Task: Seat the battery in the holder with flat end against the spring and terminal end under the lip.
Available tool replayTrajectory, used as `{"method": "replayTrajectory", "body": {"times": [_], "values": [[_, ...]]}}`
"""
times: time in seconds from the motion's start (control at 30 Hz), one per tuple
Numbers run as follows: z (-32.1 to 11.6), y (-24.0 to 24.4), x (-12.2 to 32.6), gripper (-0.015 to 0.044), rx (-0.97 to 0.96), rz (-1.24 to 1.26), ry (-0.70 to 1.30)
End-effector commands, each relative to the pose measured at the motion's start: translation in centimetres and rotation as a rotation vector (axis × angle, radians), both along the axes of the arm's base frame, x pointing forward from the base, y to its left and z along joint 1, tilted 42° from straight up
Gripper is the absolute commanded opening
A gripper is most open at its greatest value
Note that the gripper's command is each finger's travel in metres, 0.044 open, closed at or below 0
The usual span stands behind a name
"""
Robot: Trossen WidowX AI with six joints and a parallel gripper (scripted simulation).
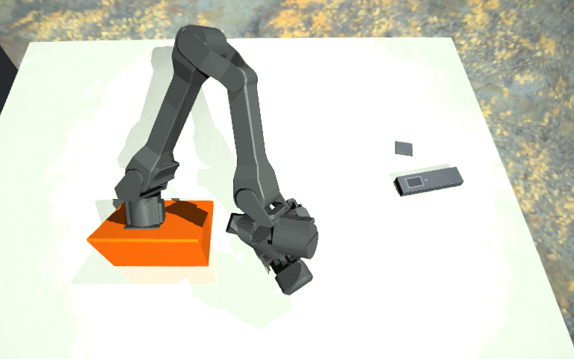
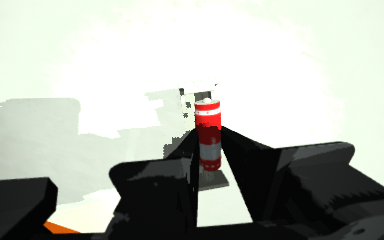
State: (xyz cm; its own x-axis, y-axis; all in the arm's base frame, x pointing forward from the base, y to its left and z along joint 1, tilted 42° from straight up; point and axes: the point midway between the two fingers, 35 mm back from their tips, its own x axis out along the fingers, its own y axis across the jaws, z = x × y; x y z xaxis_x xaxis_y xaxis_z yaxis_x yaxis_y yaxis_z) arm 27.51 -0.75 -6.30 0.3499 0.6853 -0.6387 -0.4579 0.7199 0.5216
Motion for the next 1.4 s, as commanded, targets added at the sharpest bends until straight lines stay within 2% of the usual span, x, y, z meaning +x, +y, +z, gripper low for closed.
{"method": "replayTrajectory", "body": {"times": [0.0, 0.9, 1.37], "values": [[-0.4, -0.1, -0.1, 0.0072, -0.039, 0.023, 0.03], [0.0, 0.8, -0.1, 0.0072, -0.152, 0.177, 0.19], [0.4, 1.2, 0.9, 0.0072, -0.171, 0.187, 0.202]]}}
